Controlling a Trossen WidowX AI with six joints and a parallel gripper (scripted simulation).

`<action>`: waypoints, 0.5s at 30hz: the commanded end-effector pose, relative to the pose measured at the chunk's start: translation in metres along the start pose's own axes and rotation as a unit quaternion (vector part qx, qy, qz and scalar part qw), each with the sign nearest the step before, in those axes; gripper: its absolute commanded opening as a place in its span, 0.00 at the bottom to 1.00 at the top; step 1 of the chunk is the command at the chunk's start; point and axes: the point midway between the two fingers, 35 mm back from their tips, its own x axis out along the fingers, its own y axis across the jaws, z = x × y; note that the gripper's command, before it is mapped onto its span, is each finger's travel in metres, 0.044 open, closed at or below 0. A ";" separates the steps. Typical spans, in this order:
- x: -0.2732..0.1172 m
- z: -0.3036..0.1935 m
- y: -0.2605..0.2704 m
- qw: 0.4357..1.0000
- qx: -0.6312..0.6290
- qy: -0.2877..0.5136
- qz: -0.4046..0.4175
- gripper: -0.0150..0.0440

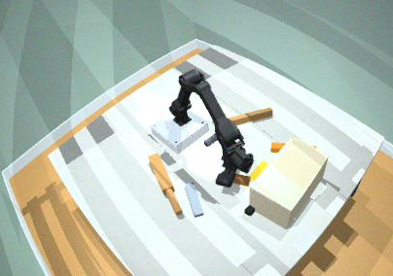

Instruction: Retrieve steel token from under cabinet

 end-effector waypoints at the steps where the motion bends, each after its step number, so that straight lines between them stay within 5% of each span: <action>1: 0.001 -0.005 0.000 1.000 -0.001 0.001 0.000 0.25; 15: 0.001 -0.021 -0.001 1.000 -0.001 0.001 0.000 0.25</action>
